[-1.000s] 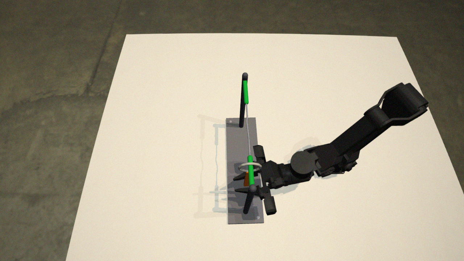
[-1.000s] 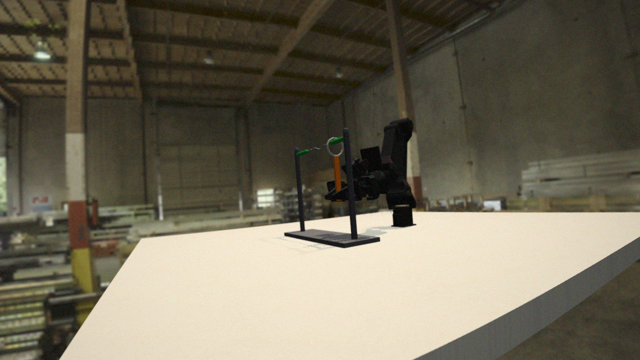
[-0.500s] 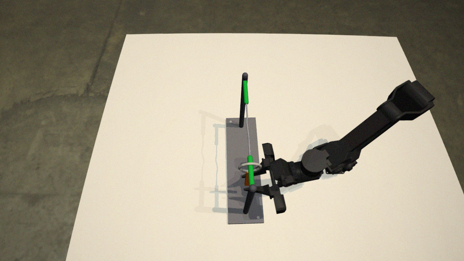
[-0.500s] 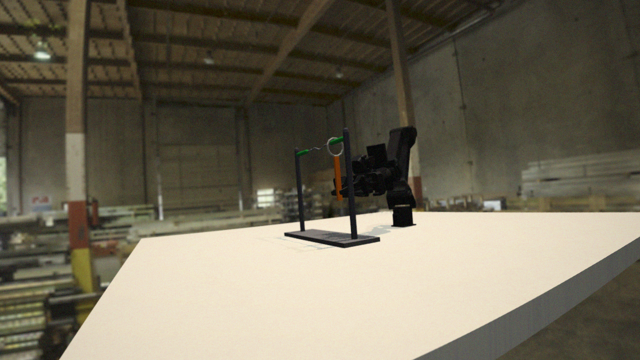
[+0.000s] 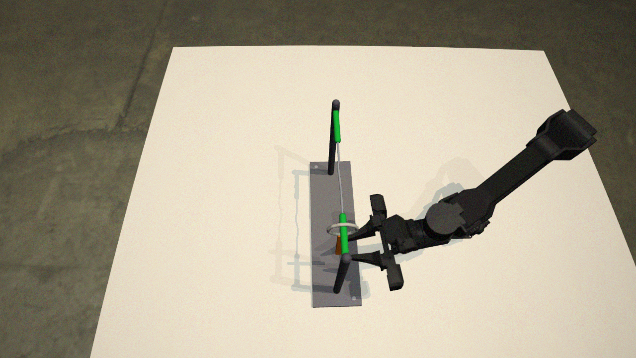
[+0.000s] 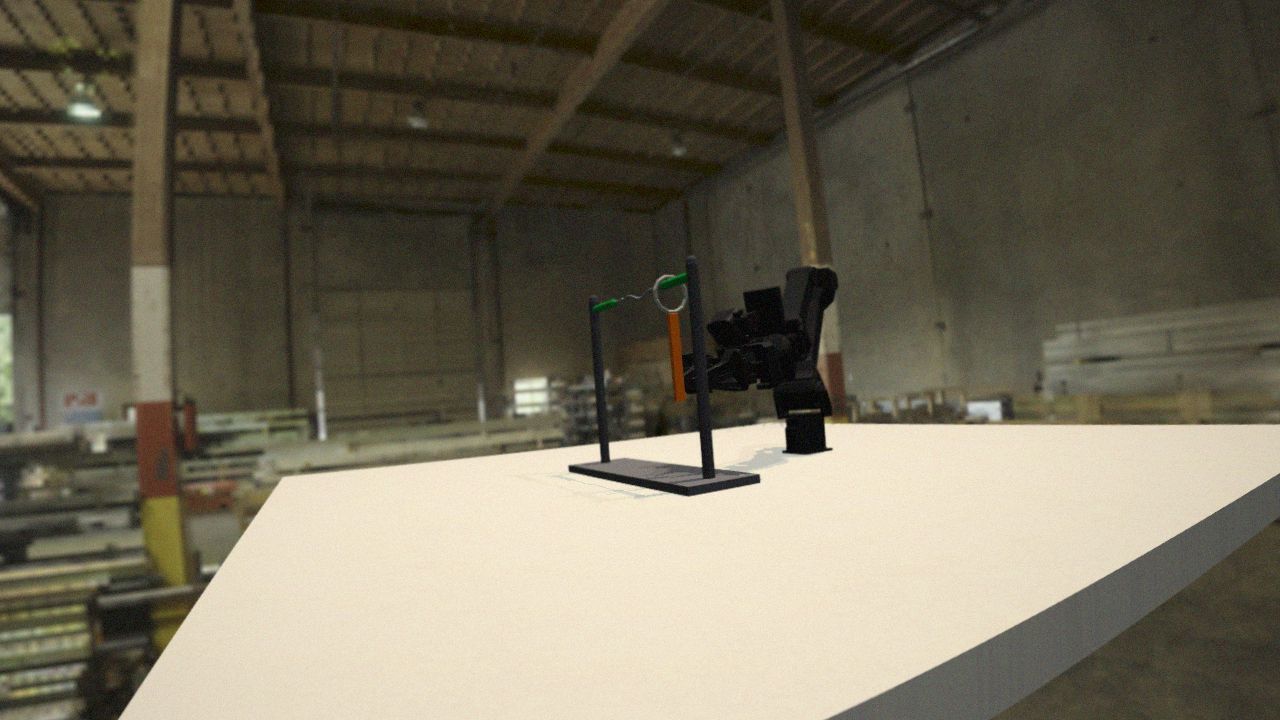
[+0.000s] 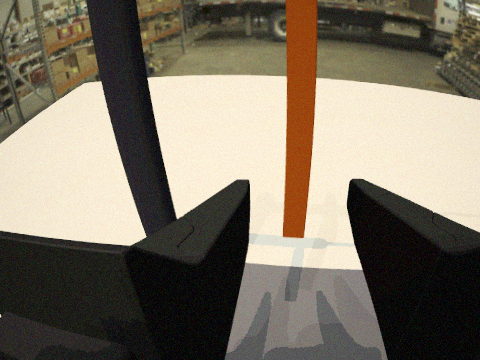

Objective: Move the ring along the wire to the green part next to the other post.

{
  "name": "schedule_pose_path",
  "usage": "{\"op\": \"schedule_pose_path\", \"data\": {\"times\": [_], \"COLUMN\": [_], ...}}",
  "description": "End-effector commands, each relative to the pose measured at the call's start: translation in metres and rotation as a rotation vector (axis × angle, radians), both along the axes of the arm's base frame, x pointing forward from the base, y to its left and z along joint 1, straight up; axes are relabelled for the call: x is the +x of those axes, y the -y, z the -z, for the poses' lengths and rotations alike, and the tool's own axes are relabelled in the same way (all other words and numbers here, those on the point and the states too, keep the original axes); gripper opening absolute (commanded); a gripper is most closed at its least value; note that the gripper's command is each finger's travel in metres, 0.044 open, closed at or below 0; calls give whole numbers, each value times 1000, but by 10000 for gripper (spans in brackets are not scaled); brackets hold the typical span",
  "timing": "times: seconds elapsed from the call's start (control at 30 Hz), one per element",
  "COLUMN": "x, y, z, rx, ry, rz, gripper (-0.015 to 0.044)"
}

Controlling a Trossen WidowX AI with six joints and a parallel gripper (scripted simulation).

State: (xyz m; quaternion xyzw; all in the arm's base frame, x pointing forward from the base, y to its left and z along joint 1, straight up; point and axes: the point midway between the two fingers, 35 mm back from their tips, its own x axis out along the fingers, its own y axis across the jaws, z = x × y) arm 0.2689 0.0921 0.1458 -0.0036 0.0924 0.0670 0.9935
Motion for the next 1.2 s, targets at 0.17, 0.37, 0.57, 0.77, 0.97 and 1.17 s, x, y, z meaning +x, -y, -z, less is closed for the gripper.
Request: {"op": "schedule_pose_path", "data": {"times": [0.17,0.37,0.57,0.77,0.97,1.17], "x": [-2,-2,-2,-2,-9,-39], "y": [1,1,1,1,0,5], "z": [2,2,2,2,-1,-7], "rx": [2,2,2,2,-1,-1], "ry": [-5,-5,-5,-5,-3,-6], "rz": [6,6,6,6,0,0], "gripper": [160,160,160,160,239,396]}}
